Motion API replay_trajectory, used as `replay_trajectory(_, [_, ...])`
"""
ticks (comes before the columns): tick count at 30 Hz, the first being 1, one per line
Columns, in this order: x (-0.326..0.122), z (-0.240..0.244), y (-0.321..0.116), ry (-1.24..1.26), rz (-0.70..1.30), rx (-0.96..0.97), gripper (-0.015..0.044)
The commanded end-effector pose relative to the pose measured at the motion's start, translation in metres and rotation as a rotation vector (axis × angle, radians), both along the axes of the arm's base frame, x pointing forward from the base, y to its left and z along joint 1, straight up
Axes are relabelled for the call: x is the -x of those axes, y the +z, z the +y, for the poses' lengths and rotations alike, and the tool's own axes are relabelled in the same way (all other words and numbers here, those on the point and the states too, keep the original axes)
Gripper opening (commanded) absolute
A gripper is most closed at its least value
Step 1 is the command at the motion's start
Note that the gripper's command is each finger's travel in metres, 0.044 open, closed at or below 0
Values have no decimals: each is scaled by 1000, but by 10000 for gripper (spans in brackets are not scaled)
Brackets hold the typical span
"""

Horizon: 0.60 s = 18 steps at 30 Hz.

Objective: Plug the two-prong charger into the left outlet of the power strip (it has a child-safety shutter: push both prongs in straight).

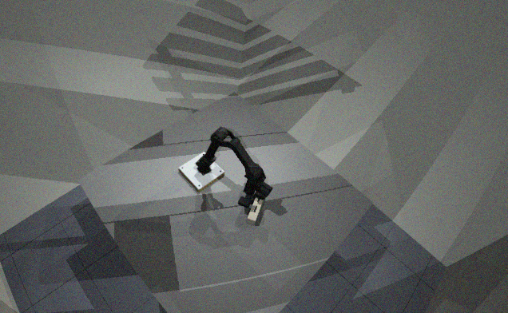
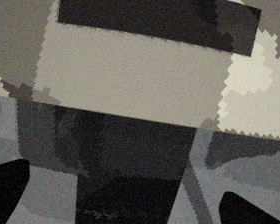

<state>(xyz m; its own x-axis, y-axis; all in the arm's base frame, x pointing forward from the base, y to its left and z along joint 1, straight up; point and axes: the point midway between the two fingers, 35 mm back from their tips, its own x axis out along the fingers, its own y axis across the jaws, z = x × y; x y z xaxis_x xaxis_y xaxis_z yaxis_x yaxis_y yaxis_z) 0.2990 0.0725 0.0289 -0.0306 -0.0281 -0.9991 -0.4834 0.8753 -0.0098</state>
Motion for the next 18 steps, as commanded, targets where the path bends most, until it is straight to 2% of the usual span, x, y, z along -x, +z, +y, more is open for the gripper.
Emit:
replay_trajectory(1, [5,-3,2,4,-6,-5,440])
replay_trajectory(18, [21,-13,0,4,-4,-4,440])
